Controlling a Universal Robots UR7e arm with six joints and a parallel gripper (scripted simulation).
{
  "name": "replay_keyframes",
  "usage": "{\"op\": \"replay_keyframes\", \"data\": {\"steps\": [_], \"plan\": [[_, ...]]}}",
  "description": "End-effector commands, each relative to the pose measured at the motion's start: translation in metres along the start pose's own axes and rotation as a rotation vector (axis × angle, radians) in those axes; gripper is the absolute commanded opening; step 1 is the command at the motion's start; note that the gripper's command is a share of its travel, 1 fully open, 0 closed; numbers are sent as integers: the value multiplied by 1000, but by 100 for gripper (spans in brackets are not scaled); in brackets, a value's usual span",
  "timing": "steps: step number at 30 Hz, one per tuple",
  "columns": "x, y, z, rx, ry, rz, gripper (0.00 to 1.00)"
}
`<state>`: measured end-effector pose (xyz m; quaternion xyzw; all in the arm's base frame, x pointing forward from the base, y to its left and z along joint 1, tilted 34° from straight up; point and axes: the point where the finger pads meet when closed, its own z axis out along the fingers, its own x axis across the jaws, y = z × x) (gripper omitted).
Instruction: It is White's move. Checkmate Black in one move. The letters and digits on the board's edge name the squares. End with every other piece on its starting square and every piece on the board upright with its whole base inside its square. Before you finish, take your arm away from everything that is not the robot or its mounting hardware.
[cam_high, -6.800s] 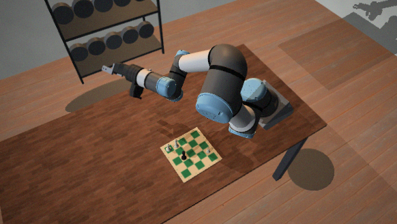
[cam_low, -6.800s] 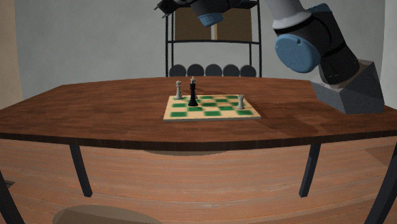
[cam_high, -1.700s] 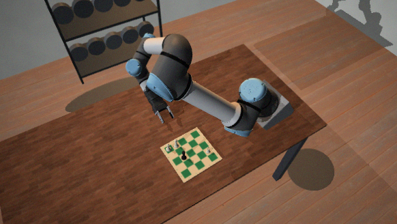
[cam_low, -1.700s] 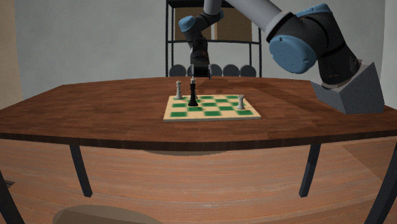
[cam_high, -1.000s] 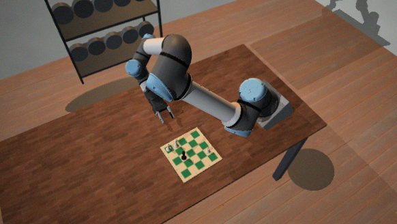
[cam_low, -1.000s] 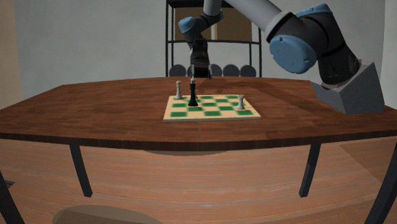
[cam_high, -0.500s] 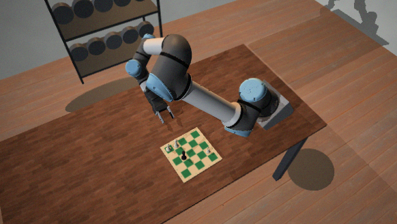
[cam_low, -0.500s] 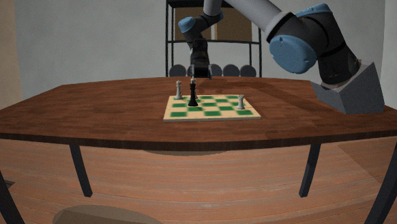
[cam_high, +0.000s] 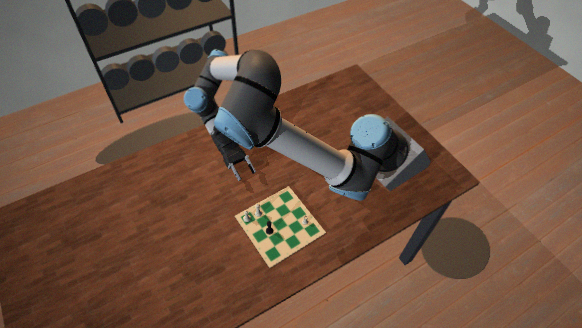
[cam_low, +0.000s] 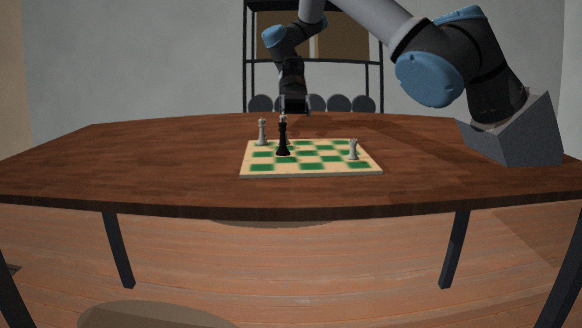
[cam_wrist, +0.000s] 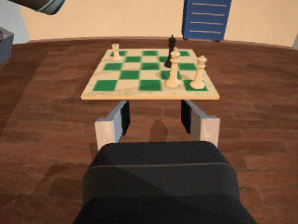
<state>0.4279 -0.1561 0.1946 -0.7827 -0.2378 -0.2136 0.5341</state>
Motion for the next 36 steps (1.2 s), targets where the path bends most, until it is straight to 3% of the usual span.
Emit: {"op": "replay_keyframes", "data": {"steps": [1,9,22,36], "plan": [[0,0,0,-1,0,0,100],[1,-12,-6,-1,-1,1,100],[4,-78,-37,-1,-1,1,100],[4,-79,-36,-11,-9,-5,100]]}}
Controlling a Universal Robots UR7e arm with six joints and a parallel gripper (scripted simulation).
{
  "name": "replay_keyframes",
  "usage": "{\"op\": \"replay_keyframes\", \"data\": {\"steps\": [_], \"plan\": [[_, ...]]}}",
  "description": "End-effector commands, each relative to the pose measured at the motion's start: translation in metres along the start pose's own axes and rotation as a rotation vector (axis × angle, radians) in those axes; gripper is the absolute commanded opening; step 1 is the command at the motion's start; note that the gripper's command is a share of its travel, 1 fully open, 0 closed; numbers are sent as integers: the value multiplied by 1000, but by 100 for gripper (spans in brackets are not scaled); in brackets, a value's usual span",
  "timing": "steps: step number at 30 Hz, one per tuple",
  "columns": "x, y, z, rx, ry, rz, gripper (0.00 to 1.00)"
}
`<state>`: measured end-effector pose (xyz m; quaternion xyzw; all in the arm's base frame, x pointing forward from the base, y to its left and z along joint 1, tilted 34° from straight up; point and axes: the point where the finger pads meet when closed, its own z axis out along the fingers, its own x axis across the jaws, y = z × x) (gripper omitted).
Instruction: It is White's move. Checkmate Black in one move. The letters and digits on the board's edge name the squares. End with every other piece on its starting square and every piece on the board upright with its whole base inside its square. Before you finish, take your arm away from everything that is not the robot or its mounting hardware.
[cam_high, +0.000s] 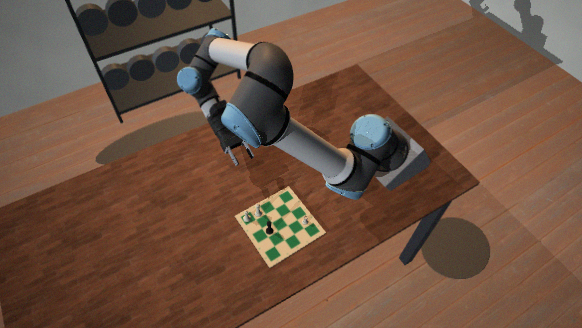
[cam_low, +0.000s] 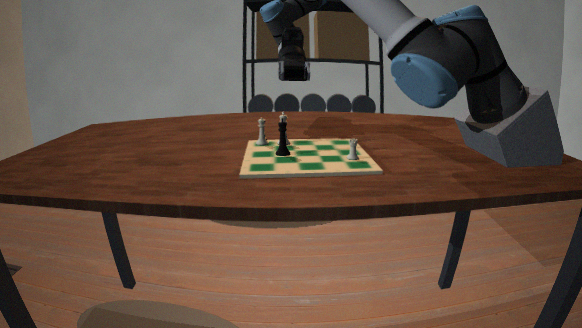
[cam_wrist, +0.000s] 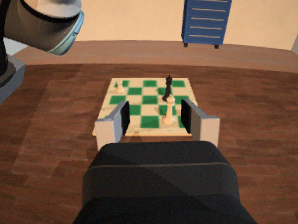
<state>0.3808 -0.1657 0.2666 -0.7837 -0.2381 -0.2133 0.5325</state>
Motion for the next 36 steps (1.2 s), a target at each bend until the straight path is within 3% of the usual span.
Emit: {"op": "replay_keyframes", "data": {"steps": [1,8,14,20,22,30,36], "plan": [[1,-1,2,-12,-11,-7,100],[2,-3,10,-56,-51,-32,100],[6,-7,28,-160,-139,-93,100],[14,-14,49,-319,-254,-191,100],[14,-14,49,-319,-254,-191,100],[31,-28,75,-578,-396,-365,100],[48,-45,90,-768,-463,-504,100]]}}
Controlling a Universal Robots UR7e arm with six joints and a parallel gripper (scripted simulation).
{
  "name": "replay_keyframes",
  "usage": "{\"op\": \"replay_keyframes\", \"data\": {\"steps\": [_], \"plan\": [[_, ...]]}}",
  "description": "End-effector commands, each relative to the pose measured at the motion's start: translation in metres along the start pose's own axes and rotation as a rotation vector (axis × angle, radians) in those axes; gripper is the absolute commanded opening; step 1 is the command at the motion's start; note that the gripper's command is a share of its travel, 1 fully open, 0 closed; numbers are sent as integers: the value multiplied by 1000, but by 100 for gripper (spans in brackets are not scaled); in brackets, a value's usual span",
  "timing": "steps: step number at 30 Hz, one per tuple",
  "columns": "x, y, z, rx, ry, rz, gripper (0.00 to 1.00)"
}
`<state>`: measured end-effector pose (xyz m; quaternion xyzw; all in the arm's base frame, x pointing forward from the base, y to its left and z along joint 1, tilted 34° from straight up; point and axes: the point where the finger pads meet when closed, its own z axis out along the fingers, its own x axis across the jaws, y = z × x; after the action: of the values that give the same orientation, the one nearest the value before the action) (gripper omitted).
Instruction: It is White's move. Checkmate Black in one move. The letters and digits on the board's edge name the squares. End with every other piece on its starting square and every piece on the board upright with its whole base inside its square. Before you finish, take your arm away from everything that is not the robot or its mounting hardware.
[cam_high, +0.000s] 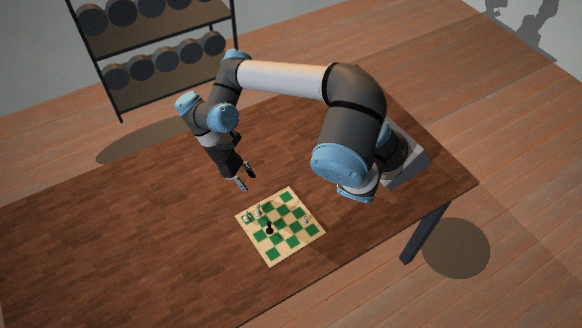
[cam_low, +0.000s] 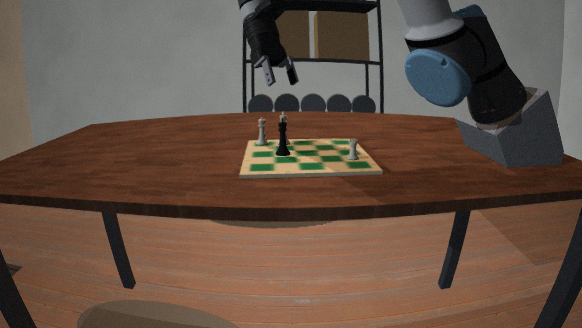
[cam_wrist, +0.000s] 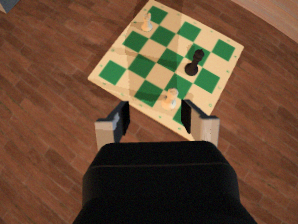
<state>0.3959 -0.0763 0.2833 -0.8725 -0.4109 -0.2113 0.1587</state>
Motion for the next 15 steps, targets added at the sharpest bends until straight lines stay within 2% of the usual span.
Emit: {"op": "replay_keyframes", "data": {"steps": [1,3,9,15], "plan": [[24,-11,-5,-185,-57,-108,100],[24,-11,-5,-185,-57,-108,100],[45,-23,-12,-343,-85,-197,100],[58,-32,-17,-436,-94,-249,100]]}}
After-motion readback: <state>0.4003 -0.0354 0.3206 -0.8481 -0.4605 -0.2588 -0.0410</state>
